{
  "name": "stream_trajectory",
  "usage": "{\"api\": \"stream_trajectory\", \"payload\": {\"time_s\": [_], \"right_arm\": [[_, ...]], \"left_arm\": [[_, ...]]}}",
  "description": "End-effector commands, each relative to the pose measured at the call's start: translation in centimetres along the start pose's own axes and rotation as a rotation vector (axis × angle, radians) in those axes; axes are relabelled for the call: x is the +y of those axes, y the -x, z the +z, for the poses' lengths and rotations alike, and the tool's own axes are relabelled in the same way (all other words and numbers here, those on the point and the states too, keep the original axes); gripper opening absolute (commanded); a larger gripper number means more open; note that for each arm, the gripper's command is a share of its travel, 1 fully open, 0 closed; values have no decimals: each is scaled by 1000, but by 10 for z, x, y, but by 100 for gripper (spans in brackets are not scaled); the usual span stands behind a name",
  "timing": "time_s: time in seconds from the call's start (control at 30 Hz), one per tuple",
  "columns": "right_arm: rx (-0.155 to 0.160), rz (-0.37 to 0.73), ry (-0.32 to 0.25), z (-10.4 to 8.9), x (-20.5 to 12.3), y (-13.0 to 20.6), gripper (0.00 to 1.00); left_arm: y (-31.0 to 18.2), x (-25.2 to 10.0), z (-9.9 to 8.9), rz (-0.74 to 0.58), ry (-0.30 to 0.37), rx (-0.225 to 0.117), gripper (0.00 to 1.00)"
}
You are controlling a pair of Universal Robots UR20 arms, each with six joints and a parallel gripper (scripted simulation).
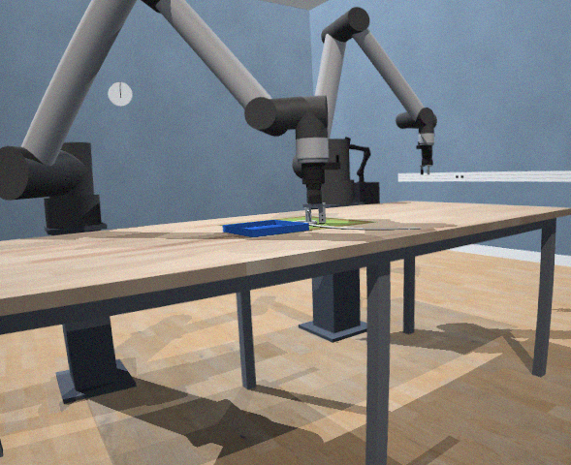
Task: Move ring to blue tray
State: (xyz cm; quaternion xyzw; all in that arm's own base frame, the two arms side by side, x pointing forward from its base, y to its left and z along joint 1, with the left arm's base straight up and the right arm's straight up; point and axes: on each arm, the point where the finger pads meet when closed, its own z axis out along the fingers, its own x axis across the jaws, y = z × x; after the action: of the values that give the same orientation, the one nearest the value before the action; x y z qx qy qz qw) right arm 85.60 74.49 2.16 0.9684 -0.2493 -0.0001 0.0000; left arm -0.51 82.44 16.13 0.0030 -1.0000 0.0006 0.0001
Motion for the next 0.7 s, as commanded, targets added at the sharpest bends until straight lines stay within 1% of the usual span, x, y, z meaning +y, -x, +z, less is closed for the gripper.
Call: {"api": "stream_trajectory", "payload": {"time_s": [0.0, 0.67], "right_arm": [[0, 0, -1, 0, -1, 0, 0], [0, 0, -1, 1, 3, 0, 0]], "left_arm": [[0, 1, -1, 0, 1, 0, 100], [0, 1, -1, 0, 1, 0, 100]]}}
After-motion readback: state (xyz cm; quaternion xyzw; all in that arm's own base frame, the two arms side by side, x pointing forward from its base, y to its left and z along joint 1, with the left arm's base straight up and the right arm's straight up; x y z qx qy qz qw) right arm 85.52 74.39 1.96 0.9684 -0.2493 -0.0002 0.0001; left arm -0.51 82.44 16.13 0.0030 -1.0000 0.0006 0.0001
